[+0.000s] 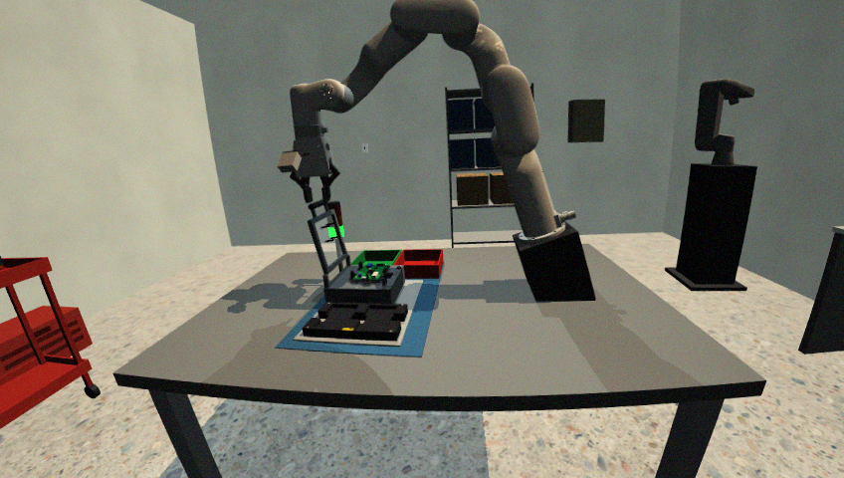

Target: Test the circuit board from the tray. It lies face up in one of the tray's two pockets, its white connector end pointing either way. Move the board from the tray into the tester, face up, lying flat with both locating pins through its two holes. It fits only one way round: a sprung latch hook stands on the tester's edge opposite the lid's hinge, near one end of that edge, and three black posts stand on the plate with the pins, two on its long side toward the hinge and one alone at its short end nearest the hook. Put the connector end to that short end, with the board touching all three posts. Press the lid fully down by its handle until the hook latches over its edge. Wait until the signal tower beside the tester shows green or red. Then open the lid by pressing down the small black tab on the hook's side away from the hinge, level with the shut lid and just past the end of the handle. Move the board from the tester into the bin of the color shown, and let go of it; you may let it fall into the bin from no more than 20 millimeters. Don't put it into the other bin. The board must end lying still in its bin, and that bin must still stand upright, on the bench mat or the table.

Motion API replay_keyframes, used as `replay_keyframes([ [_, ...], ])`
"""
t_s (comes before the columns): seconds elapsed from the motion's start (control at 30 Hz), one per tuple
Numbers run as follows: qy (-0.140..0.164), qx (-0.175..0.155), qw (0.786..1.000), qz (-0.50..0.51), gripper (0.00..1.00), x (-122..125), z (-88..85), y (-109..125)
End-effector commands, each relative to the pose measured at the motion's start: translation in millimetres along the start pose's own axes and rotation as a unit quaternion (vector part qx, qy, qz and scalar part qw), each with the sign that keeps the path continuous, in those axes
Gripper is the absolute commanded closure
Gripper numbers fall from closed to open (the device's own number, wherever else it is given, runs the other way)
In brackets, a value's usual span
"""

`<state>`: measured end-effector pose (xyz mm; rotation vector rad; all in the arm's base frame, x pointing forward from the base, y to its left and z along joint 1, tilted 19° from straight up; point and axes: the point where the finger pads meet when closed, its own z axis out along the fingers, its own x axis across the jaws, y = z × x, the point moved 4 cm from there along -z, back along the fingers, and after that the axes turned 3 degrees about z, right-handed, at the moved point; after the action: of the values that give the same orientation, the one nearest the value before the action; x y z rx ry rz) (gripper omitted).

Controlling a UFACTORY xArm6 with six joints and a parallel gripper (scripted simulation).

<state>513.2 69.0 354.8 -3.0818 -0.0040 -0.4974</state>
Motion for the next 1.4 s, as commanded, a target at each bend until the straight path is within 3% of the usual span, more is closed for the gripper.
replay_keyframes([
  [0.0, 0.002, 0.000, 1.000, 0.000, 0.49, 0.9, -17.0, -0.1],
  [0.23, 0.002, 0.000, 1.000, 0.000, 0.49, 0.8, -36.7, -0.1],
  [0.47, 0.002, 0.000, 1.000, 0.000, 0.49, 0.8, -39.3, -0.1],
  [0.5, 0.002, 0.000, 1.000, 0.000, 0.00, 0.8, -39.3, -0.1],
  [1.03, 0.002, 0.000, 1.000, 0.000, 0.00, -3.3, -39.3, 0.1],
  [1.37, 0.002, 0.000, 1.000, 0.000, 0.00, -47.9, -39.1, 2.5],
])
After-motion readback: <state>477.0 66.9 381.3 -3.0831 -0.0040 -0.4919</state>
